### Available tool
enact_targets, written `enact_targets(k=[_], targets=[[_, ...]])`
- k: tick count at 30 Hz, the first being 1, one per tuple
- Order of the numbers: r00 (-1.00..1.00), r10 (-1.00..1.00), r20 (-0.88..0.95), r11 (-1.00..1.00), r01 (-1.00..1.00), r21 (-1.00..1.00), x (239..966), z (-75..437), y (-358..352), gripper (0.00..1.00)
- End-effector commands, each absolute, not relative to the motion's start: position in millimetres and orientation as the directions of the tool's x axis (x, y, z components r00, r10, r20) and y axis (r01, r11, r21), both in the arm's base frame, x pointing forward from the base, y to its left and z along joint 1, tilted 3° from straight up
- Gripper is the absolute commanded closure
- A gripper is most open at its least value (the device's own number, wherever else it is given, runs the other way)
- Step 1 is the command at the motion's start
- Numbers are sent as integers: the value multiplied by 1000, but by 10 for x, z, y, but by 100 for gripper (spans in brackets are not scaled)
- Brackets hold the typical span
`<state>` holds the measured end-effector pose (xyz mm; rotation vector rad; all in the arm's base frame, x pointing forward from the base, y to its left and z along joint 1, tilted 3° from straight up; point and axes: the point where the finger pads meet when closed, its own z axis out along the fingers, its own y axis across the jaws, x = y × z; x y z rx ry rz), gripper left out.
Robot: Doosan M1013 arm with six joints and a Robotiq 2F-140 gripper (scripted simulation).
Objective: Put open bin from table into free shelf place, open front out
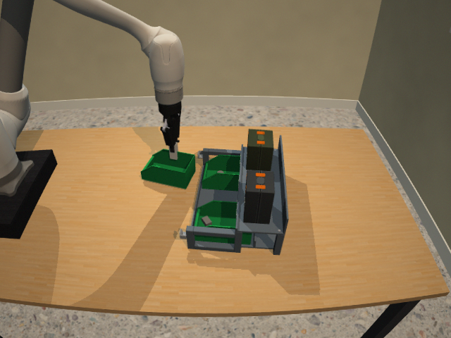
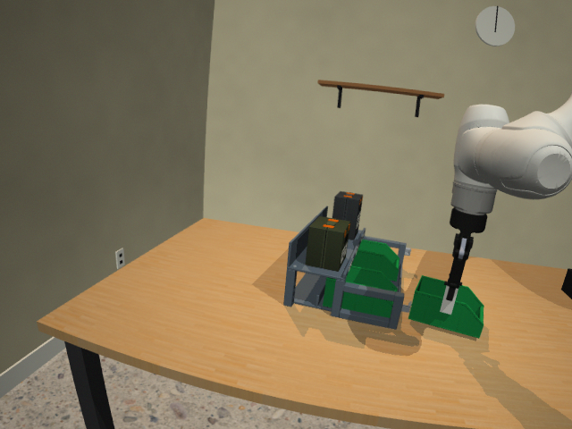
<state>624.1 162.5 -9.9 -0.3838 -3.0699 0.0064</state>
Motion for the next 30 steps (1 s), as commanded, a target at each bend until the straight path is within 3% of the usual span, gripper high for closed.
enact_targets(k=[1, 30], targets=[[-968, 249, 45, 969, 249, -8, 6257, -27, 1650, 100], [-968, 249, 45, 969, 249, -8, 6265, 164, 1649, 100]])
